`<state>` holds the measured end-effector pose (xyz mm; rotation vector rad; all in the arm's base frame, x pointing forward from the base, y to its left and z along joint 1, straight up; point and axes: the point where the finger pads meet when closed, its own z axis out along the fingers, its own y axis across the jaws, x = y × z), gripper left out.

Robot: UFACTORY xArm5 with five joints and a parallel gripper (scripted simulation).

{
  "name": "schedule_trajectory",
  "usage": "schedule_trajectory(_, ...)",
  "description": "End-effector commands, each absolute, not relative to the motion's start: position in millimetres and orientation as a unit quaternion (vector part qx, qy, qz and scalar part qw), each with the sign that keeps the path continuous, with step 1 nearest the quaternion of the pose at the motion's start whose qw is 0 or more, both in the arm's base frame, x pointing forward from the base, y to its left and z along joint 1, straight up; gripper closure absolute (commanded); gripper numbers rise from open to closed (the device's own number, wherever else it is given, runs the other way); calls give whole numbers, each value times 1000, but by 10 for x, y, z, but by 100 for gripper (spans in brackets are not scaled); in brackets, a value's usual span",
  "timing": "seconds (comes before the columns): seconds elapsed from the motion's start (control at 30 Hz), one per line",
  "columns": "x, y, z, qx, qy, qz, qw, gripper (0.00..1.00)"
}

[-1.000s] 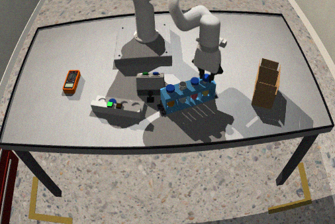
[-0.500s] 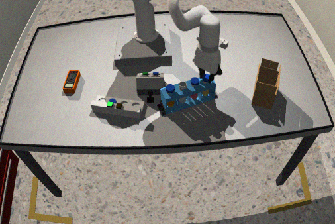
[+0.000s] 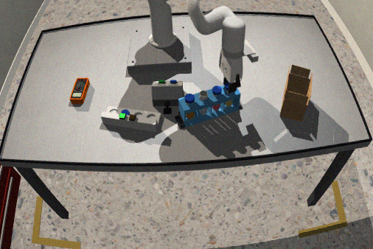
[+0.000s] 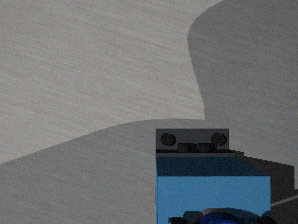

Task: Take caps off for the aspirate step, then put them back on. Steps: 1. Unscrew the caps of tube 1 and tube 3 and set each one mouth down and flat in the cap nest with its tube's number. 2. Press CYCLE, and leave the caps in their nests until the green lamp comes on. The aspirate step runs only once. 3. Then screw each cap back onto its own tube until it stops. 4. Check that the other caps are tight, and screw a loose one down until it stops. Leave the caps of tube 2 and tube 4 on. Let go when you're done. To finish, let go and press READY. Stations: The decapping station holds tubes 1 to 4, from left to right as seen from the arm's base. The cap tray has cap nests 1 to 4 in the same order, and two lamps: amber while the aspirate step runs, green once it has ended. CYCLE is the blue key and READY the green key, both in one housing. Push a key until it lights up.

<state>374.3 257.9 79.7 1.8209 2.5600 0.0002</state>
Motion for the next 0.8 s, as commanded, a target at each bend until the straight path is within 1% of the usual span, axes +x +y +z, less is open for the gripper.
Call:
schedule_trajectory(0.0,3755,2588,810,687,726,2,0,100)
schedule_trajectory(0.4,3756,2587,808,823,568,2,0,100)
schedule_trajectory(0.63,3755,2588,808,823,568,2,0,100)
schedule_trajectory(0.67,3755,2588,808,823,568,2,0,54)
schedule_trajectory(0.77,3756,2588,808,823,568,2,0,54)
